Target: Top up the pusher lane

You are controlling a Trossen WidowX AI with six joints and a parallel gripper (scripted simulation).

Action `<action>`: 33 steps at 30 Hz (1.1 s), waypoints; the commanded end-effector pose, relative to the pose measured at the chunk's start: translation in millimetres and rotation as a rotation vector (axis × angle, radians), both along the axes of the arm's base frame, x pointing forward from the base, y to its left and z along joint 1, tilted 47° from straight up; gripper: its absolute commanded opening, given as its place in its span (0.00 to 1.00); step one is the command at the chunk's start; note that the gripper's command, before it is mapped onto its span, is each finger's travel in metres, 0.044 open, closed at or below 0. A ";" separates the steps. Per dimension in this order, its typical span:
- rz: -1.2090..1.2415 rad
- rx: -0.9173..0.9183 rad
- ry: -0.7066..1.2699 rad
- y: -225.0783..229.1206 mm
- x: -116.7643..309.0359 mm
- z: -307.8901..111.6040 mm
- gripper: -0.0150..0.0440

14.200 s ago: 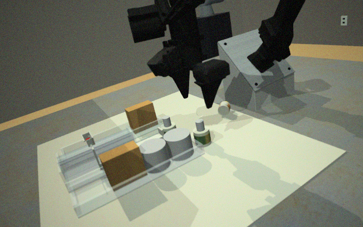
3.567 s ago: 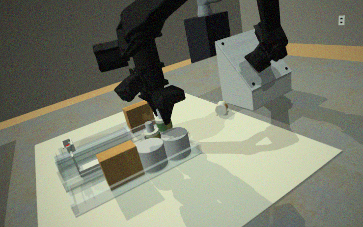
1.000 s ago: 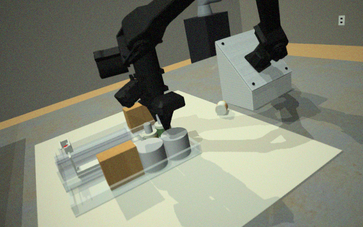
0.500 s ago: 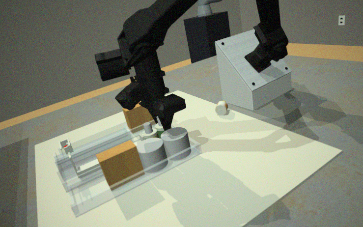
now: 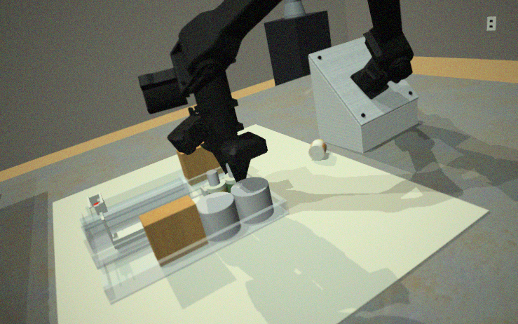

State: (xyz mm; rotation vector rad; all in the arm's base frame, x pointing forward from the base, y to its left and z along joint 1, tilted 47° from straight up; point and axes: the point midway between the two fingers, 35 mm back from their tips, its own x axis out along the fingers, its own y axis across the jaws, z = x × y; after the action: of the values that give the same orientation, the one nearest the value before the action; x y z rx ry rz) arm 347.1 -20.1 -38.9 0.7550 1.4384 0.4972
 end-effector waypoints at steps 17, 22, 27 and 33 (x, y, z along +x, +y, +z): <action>-0.006 0.001 -0.011 0.1 -0.1 0.1 0.25; -0.006 0.001 -0.011 0.3 -1.0 0.1 0.25; -0.006 0.001 -0.011 0.4 -1.8 0.1 0.25; -0.006 0.001 -0.011 0.6 -2.8 0.1 0.25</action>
State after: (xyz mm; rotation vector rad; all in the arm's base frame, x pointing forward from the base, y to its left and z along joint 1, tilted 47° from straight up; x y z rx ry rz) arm 342.3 -19.1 -39.5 0.7601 1.4380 0.4958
